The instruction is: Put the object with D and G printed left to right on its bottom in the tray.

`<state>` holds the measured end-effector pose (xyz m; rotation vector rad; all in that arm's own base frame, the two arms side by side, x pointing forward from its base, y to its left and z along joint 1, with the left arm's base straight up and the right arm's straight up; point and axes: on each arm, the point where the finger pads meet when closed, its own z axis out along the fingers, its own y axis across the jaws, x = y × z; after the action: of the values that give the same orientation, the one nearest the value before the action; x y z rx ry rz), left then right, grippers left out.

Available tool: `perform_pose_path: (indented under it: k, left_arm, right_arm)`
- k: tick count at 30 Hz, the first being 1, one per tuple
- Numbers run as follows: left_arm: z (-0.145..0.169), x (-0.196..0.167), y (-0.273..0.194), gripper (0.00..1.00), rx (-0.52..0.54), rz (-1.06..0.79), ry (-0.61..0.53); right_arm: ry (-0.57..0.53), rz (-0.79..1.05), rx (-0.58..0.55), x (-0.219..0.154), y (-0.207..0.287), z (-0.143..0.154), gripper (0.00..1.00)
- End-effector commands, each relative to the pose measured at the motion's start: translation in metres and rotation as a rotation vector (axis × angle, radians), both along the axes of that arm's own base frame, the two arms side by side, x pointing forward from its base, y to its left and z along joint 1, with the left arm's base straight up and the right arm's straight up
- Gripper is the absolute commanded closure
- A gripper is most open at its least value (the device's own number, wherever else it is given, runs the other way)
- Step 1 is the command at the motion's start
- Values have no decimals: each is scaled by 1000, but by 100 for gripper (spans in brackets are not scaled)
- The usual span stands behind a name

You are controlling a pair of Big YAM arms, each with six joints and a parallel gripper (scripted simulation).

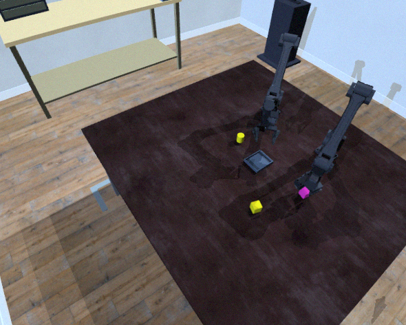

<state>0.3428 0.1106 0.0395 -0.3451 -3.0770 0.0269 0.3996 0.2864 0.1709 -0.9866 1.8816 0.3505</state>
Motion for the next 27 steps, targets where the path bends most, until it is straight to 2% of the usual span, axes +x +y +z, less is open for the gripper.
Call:
perform_pose_path:
  k: [1, 7, 9, 13, 18, 19, 26, 27]
  left_arm:
    - [6, 26, 4, 30, 16, 5, -65]
    - [-5, 26, 4, 34, 15, 5, -62]
    - [-5, 26, 4, 34, 15, 5, -62]
    - [-17, 18, 2, 37, 11, 5, -48]
    - [-23, 14, 0, 34, 8, 5, -39]
    - [-16, 20, 2, 34, 14, 5, -58]
    - [-11, 25, 4, 34, 19, 5, -73]
    - [-11, 25, 4, 42, 19, 5, -73]
  right_arm:
    - [-69, 28, 200, -53, 60, 38, 0]
    - [-79, 128, 348, -124, 98, 55, 0]
    - [-79, 128, 348, -124, 98, 55, 0]
    - [-81, 173, 413, -157, 109, 62, 0]
    - [-88, 190, 402, -163, 113, 58, 0]
    - [-102, 191, 421, -160, 118, 70, 0]
    - [-104, 180, 420, -156, 116, 70, 0]
    - [-105, 180, 421, -156, 116, 70, 0]
